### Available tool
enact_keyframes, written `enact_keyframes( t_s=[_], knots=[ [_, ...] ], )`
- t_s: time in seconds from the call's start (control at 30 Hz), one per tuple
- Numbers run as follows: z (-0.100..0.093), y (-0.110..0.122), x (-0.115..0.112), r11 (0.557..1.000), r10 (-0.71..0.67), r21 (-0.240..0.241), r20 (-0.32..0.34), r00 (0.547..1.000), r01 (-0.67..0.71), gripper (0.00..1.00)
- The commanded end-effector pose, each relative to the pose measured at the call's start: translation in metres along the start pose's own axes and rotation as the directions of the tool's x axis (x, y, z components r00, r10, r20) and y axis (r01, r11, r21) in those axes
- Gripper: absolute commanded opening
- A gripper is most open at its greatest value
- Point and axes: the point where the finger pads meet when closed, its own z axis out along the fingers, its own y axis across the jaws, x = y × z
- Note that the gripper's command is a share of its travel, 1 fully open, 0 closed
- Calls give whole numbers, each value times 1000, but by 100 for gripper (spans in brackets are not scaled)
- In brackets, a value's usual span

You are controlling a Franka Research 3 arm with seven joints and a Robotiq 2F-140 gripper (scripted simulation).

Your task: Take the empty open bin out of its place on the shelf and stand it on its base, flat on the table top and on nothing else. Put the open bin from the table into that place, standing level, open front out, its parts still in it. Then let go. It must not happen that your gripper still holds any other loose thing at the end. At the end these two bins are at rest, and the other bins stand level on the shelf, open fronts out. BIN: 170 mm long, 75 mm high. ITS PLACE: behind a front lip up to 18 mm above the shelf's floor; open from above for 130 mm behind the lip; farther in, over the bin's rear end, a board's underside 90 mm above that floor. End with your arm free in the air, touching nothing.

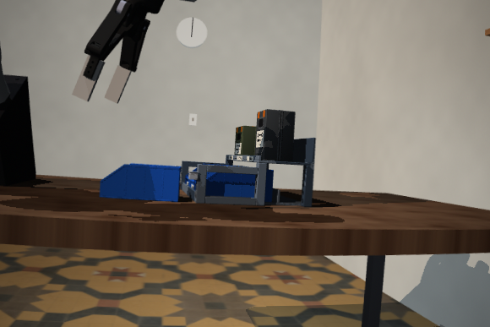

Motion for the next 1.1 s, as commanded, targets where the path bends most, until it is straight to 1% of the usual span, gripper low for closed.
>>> enact_keyframes(
  t_s=[0.0,0.23,0.27,0.63,0.67,1.03,1.07],
  knots=[
    [0,-4,4,1000,12,-7,-12,1000,-12,100],
    [0,-4,4,1000,12,-7,-12,1000,-12,100],
    [-1,-11,8,1000,8,-17,-27,1000,-8,100],
    [-1,-11,8,1000,8,-17,-27,1000,-8,100],
    [-1,-19,12,1000,3,-26,-41,999,-4,100],
    [-1,-19,12,1000,3,-26,-41,999,-4,100],
    [-1,-27,16,999,-1,-34,-56,998,-1,100]
  ],
)
